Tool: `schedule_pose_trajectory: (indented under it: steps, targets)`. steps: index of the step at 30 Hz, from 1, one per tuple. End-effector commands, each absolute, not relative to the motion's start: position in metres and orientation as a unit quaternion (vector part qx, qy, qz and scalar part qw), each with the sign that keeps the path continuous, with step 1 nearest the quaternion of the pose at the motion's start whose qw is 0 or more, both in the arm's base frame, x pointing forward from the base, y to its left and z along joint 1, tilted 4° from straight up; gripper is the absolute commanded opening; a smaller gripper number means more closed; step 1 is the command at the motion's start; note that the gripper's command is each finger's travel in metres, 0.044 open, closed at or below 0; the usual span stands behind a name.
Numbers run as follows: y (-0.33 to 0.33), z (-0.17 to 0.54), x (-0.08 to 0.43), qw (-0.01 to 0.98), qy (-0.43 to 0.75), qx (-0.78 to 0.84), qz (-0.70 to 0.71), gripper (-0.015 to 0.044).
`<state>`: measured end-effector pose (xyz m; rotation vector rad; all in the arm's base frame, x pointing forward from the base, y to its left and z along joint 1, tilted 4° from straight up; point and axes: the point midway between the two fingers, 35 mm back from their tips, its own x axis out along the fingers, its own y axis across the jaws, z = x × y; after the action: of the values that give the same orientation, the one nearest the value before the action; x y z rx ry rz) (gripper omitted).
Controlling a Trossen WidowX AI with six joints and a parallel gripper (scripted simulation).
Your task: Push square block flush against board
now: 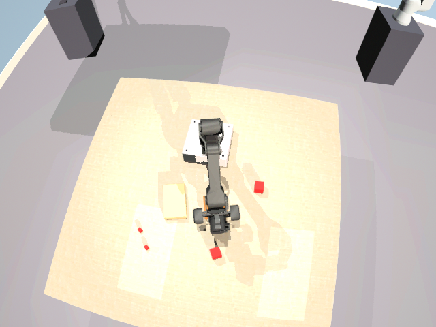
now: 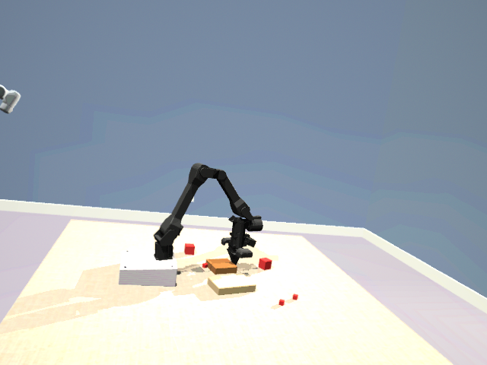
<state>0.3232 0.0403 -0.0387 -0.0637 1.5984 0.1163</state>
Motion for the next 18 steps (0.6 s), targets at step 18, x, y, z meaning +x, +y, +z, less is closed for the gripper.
schedule_pose_trajectory:
  steps: [18]
  targets:
    - [0.038, -0.042, 0.305, 0.690, 0.722, -0.029, 0.050, 0.0000]
